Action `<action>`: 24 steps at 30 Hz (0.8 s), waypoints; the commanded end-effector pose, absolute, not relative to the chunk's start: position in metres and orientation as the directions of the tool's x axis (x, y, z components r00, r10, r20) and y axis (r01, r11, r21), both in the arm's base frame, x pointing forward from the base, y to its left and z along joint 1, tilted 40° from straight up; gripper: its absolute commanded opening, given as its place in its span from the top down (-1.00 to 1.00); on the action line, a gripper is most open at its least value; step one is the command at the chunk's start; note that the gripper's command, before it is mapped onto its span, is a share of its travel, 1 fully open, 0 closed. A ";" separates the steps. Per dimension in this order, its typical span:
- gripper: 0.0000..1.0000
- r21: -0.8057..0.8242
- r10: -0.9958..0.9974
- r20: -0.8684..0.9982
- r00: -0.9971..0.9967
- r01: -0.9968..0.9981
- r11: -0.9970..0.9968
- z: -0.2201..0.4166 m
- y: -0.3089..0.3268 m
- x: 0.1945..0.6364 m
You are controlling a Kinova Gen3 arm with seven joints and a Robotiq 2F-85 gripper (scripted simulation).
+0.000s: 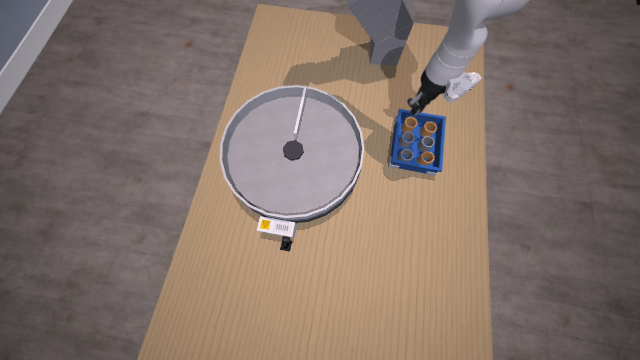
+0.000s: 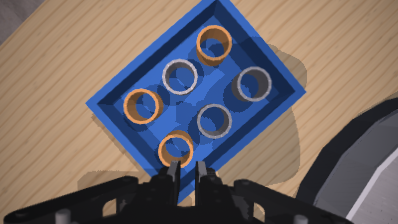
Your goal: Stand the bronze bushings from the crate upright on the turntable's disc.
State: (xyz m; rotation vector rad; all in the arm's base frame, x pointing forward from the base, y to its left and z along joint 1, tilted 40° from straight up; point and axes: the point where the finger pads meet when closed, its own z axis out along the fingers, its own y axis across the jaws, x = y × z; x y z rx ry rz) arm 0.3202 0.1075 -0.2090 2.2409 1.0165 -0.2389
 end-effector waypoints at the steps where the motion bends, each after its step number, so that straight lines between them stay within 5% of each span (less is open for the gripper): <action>1: 0.75 0.491 0.606 -0.410 0.681 0.725 -0.483 -0.209 0.109 0.321; 24: 0.75 0.491 0.606 -0.410 0.681 0.725 -0.483 -0.214 0.104 0.321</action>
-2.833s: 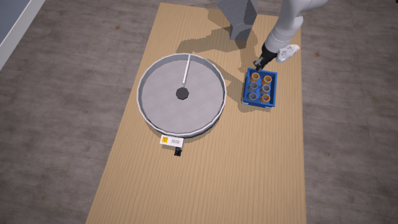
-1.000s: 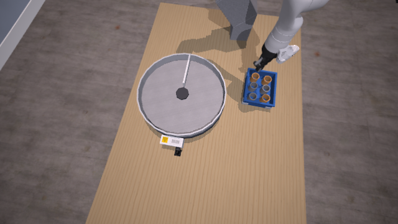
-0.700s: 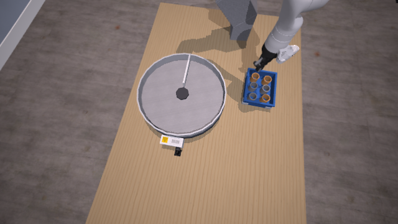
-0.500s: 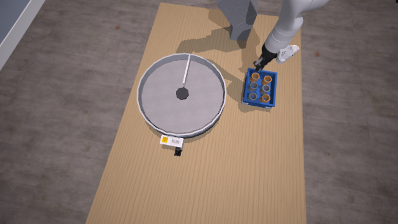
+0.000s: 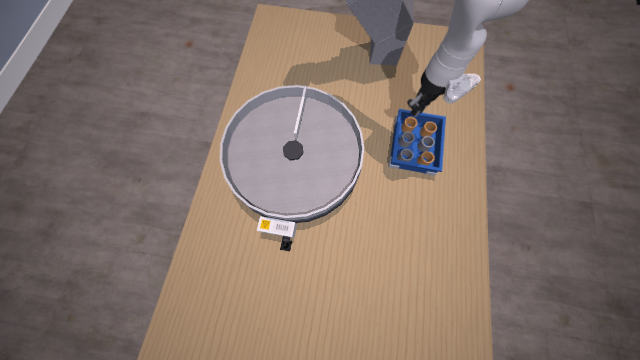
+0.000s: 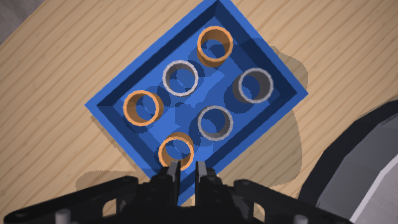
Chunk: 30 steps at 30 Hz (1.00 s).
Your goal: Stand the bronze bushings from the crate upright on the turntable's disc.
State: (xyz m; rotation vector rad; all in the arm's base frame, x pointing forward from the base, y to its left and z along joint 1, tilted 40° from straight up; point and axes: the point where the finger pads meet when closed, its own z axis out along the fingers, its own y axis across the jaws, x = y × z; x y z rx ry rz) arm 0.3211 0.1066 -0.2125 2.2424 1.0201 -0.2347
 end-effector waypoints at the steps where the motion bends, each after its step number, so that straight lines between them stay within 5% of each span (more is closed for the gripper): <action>1: 0.75 0.491 0.606 -0.410 0.681 0.725 -0.483 -0.214 0.104 0.321; 30: 0.75 0.491 0.606 -0.410 0.681 0.725 -0.483 -0.256 0.070 0.327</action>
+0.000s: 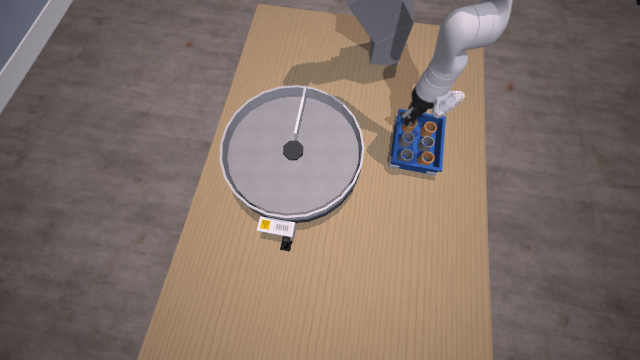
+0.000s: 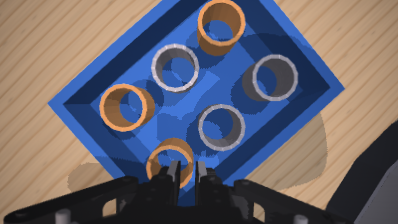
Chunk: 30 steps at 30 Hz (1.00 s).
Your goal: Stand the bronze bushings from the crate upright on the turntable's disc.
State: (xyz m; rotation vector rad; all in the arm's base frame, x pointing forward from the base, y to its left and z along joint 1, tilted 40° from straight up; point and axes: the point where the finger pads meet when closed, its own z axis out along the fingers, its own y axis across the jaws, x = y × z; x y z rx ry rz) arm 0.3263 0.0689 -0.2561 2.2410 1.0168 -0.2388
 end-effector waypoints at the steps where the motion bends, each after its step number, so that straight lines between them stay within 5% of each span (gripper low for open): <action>1: 0.75 0.491 0.606 -0.410 0.681 0.725 -0.483 -0.256 0.070 0.327; 30: 0.75 0.491 0.606 -0.410 0.681 0.725 -0.483 -0.260 0.066 0.327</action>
